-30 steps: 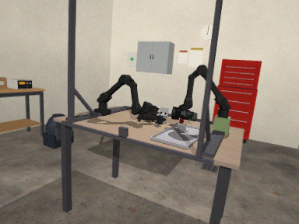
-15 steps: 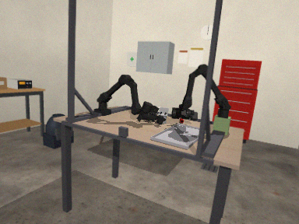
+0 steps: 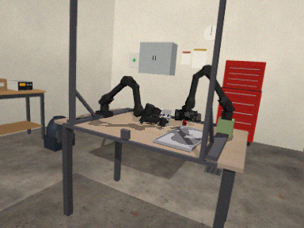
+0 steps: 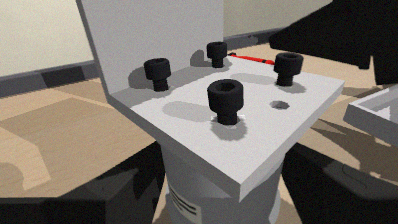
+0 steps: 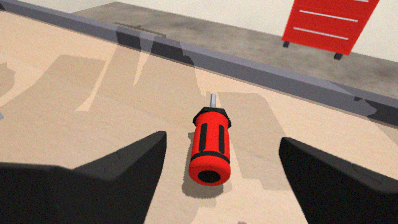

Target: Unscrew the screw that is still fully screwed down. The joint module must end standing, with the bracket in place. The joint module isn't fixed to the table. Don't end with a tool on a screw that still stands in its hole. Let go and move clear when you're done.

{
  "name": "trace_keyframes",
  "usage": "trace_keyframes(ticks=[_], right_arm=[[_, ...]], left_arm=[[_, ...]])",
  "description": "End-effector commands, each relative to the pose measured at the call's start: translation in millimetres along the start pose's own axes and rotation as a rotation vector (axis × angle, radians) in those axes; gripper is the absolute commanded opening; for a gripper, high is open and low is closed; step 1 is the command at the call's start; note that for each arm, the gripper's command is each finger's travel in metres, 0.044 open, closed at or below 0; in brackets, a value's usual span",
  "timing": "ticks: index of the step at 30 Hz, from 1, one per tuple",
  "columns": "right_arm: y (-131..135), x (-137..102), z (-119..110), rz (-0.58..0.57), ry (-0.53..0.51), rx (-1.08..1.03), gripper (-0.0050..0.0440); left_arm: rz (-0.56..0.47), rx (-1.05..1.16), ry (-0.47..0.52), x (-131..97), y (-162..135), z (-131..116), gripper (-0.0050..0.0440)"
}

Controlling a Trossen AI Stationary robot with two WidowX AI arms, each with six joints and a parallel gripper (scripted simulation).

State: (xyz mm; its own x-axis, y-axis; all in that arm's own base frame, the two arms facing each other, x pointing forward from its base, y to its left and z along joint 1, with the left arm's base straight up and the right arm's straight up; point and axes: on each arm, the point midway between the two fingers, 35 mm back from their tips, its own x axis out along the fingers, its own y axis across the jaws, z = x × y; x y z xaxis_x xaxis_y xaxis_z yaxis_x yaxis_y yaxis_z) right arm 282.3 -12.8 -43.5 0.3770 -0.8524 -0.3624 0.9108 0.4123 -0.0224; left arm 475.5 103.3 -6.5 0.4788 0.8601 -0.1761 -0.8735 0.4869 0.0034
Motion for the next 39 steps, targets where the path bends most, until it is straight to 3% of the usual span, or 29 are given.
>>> trace_keyframes(ticks=[1,9,14,15,26,31,32,39], right_arm=[[24,-11,14,0.061,0.052,0.047,0.0300],[54,-25,27,0.149,0.183,0.043,0.0300],[49,-24,25,0.143,0.183,0.031,0.0300],[53,-28,27,0.165,0.195,0.024,0.0300],[101,-61,64,0.394,0.315,0.012,0.0300],[101,-62,64,0.394,0.315,0.012,0.0300],[98,-64,63,0.412,0.320,-0.011,0.0300],[127,-95,101,0.607,0.333,-0.020,0.0300]], left_arm=[[-0.001,-0.025,-0.013,2,-3,11,0.0245],[-0.001,-0.025,-0.013,2,-3,11,0.0245],[-0.001,-0.025,-0.013,2,-3,11,0.0245],[-0.001,-0.025,-0.013,2,-3,11,0.0305],[-0.001,-0.025,-0.013,2,-3,11,0.0305],[-0.001,-0.025,-0.013,2,-3,11,0.0305],[-0.001,-0.025,-0.013,2,-3,11,0.0400],[-0.001,-0.025,-0.013,2,-3,11,0.0400]])
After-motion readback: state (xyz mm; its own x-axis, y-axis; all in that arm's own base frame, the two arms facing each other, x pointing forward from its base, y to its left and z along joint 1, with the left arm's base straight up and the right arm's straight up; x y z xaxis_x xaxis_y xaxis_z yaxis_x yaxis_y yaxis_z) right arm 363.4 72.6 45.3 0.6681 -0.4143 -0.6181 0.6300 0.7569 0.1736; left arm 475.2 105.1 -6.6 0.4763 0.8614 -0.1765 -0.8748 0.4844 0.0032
